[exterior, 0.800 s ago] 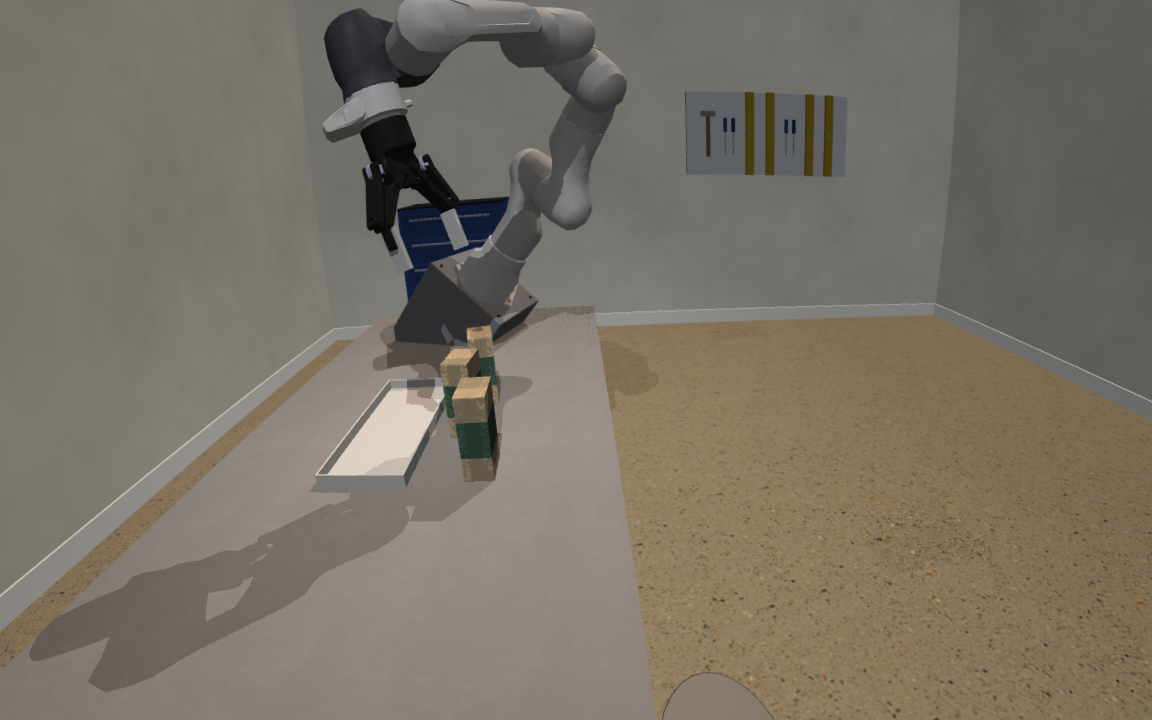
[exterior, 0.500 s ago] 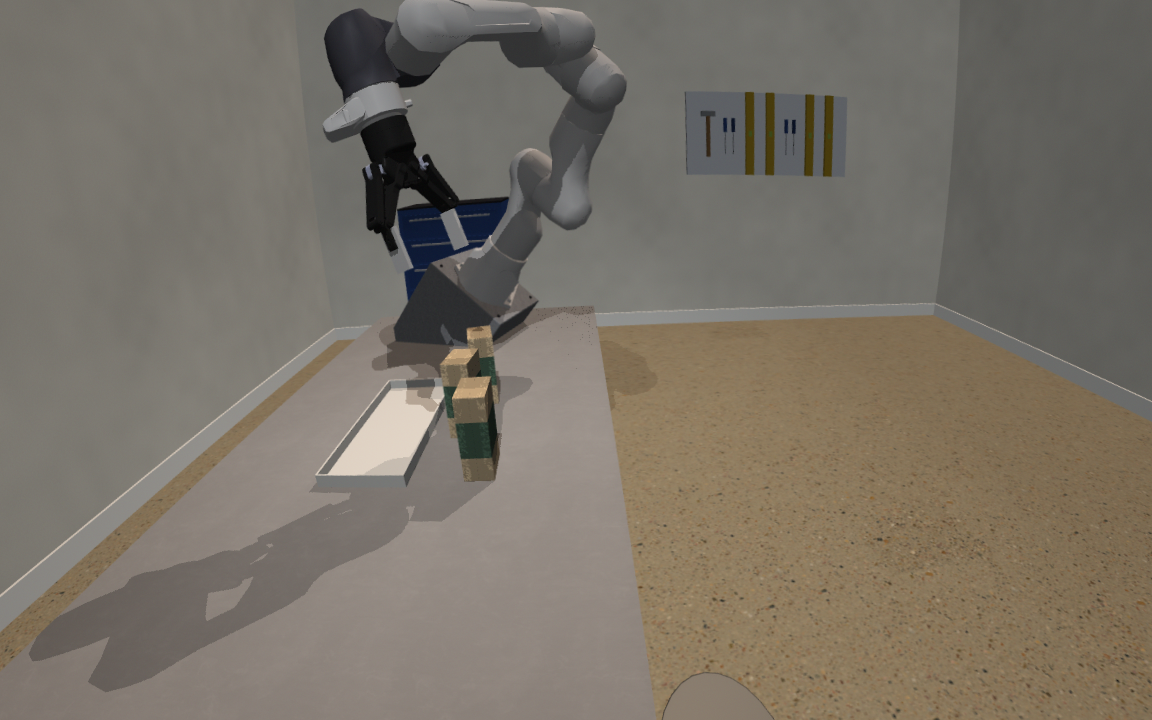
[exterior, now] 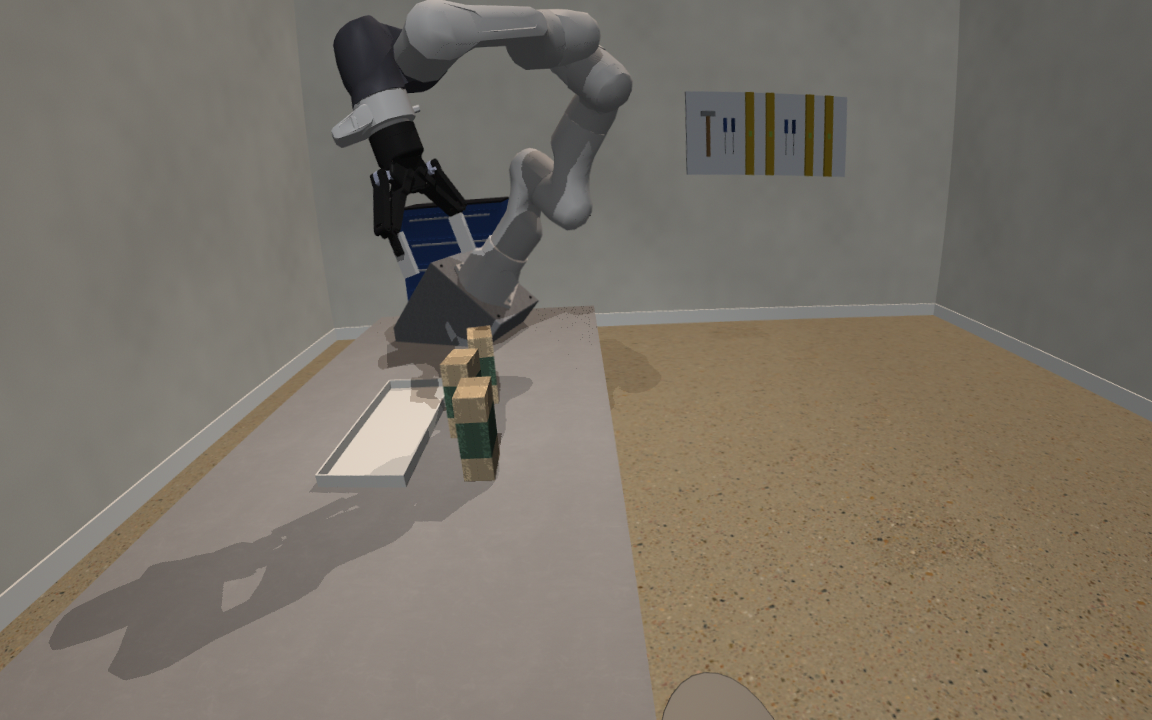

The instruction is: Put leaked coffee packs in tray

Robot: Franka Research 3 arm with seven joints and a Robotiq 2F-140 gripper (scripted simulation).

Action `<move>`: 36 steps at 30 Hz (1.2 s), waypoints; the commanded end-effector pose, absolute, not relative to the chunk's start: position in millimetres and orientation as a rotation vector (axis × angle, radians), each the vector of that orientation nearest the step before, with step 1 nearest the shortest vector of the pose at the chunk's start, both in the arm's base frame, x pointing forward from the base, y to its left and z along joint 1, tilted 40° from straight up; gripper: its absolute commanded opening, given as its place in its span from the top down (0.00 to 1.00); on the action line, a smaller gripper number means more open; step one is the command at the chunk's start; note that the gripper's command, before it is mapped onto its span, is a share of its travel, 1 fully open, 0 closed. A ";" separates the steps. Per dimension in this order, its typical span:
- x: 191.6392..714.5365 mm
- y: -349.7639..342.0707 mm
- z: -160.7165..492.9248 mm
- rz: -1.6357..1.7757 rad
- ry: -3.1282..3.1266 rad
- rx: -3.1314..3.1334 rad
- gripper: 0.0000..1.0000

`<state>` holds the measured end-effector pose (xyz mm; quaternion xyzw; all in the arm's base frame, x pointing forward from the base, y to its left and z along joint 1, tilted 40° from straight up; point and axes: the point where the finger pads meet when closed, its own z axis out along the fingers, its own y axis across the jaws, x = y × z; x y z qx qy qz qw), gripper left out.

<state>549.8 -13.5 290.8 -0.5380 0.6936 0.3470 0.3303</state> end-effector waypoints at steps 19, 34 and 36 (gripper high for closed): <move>485.1 27.6 243.7 0.984 2.286 -1.026 0.00; 436.0 45.0 208.4 0.981 2.510 -0.787 0.00; 433.7 45.6 206.7 0.980 2.520 -0.776 0.00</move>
